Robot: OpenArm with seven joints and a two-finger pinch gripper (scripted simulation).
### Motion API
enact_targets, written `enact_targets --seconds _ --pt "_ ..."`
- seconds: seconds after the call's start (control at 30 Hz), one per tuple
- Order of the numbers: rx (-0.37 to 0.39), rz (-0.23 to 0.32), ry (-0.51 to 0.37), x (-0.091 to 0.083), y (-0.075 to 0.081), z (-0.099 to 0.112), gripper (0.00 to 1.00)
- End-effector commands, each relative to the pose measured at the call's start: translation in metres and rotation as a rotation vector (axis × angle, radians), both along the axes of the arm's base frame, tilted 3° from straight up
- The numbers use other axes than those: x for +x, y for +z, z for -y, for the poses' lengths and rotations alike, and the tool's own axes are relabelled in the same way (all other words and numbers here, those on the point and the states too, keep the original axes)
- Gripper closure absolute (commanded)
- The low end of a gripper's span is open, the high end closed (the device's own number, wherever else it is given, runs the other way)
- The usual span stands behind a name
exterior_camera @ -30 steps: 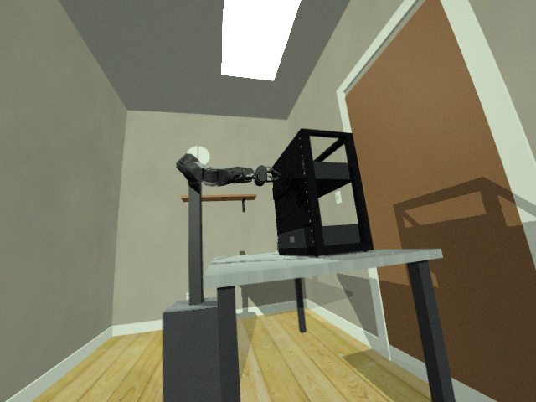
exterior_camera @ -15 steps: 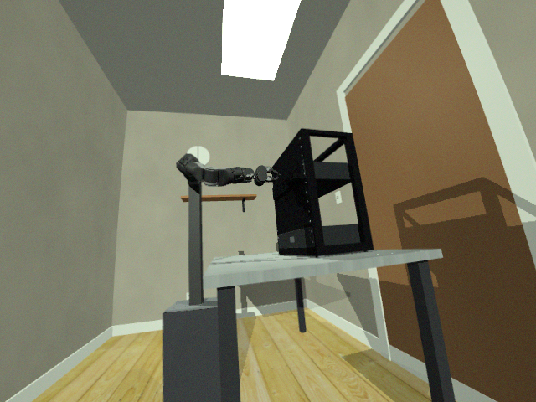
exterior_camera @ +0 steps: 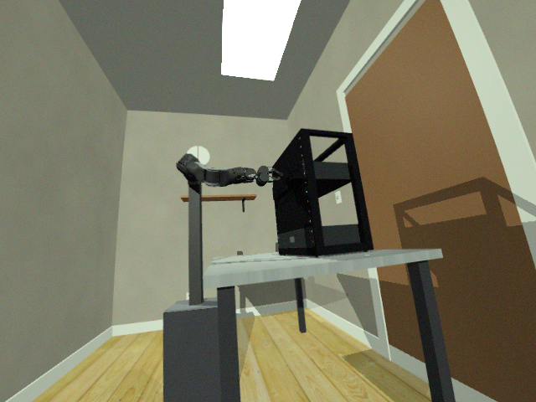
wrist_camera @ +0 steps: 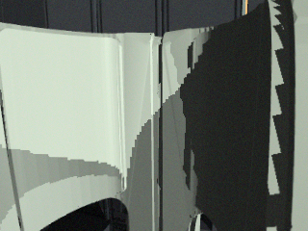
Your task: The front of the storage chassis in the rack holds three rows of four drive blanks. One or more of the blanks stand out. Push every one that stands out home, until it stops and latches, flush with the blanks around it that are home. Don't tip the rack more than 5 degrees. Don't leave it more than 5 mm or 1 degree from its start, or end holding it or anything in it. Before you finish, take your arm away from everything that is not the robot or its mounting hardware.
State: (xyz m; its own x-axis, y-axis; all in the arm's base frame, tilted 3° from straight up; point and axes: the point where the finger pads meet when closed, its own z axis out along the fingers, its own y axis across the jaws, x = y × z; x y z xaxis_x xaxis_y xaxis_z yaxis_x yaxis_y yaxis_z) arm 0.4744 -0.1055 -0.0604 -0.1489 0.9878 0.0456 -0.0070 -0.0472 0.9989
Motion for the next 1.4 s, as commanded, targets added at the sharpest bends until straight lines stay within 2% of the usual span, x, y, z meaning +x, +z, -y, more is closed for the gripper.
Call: enact_targets --seconds 0.0,0.23,0.47,0.8,1.03,1.37 --pt "-0.002 0.012 0.006 0.0 0.003 -0.002 1.0" --pt "-0.002 0.011 0.006 0.0 0.003 -0.002 1.0" --pt "-0.002 0.009 0.004 0.01 0.004 -0.003 1.0" --pt "-0.002 0.01 0.005 0.01 0.005 -0.004 1.0" --pt "-0.002 0.009 0.004 0.02 0.004 -0.005 1.0" --pt "-0.002 0.011 0.006 0.02 0.004 -0.005 1.0"
